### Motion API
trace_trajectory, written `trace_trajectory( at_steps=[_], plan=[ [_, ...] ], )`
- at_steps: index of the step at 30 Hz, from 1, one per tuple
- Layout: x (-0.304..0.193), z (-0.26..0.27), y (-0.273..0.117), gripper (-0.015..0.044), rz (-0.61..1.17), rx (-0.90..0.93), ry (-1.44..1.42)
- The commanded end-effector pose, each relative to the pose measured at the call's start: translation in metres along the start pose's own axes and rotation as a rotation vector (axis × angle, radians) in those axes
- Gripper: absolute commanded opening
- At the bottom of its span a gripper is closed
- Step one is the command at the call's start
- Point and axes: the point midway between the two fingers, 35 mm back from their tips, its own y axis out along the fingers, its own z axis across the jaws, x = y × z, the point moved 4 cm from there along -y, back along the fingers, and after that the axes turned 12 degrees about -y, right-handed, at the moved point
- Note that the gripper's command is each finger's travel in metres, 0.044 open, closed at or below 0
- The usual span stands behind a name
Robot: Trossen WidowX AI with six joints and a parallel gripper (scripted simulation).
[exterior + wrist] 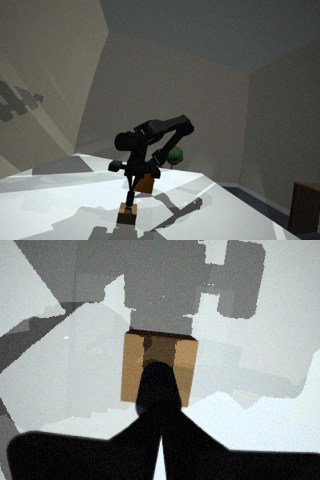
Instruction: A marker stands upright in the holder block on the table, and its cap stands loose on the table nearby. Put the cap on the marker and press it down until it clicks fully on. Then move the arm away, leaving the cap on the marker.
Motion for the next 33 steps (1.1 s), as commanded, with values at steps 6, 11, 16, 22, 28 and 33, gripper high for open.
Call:
trace_trajectory(
  at_steps=[6, 11, 16, 22, 28, 33],
  plan=[
    [0.000, 0.000, 0.000, 0.0000, 0.000, 0.000, 0.000],
    [0.003, -0.003, -0.052, 0.0000, 0.002, -0.004, 0.001],
    [0.001, -0.001, -0.089, 0.0000, 0.004, -0.002, 0.001],
    [0.001, -0.001, -0.089, 0.0105, 0.004, -0.002, 0.001],
    [0.001, -0.001, -0.089, 0.0263, 0.004, -0.002, 0.001],
    [0.001, -0.001, -0.089, 0.0394, 0.004, -0.002, 0.001]
  ],
)
